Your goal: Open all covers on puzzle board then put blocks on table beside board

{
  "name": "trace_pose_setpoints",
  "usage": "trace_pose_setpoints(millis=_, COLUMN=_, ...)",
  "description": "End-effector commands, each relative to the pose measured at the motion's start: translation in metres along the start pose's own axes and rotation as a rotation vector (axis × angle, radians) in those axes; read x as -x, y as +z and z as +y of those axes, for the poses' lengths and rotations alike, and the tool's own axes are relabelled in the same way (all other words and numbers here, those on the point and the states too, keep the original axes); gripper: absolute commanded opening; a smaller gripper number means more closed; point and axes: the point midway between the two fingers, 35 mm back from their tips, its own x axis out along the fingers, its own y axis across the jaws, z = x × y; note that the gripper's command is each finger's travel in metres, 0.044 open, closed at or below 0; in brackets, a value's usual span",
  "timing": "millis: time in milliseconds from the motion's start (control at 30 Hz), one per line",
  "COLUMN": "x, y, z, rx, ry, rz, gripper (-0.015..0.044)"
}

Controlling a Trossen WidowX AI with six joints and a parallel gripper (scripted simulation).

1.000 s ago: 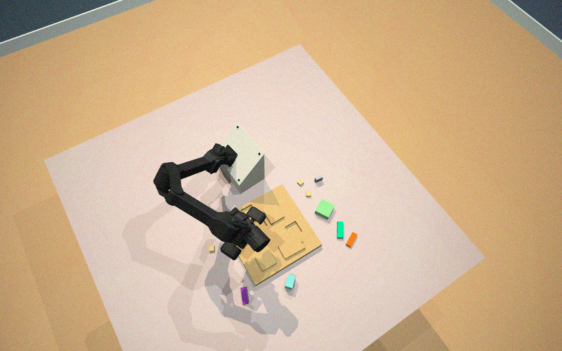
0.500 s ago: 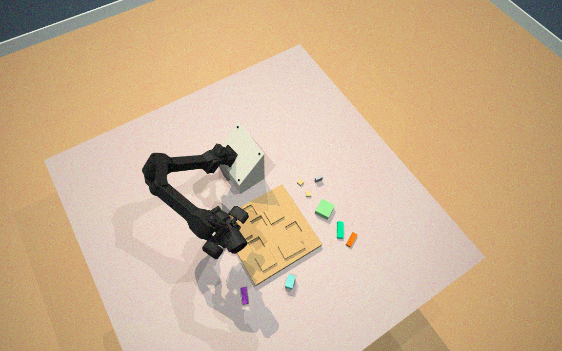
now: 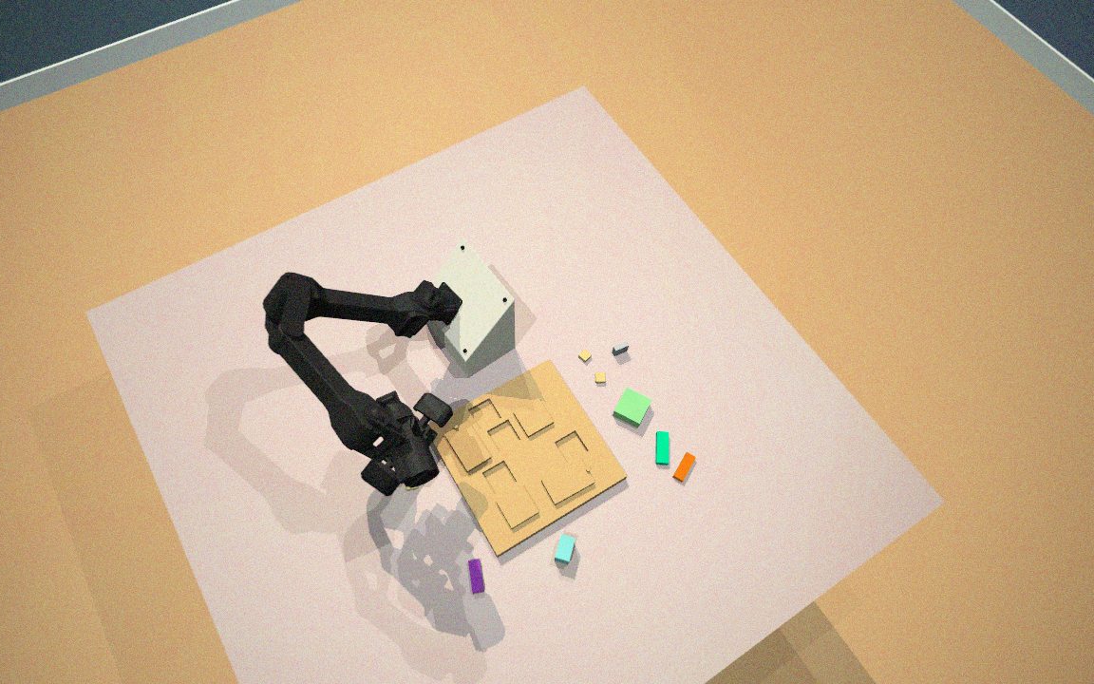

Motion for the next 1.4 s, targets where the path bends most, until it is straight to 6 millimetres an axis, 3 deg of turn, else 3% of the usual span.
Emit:
trace_pose_setpoints(millis=0, x=0.000, y=0.017, z=0.002, rx=0.008, ry=-0.001, rz=-0.002, gripper=0.0080)
trace_pose_setpoints(millis=367, x=0.000, y=0.055, z=0.005, rx=0.009, ry=0.011, rz=-0.008, gripper=0.0080)
trace_pose_setpoints(millis=1367, x=-0.042, y=0.049, z=0.006, rx=0.005, ry=-0.001, rz=-0.006, gripper=0.0080)
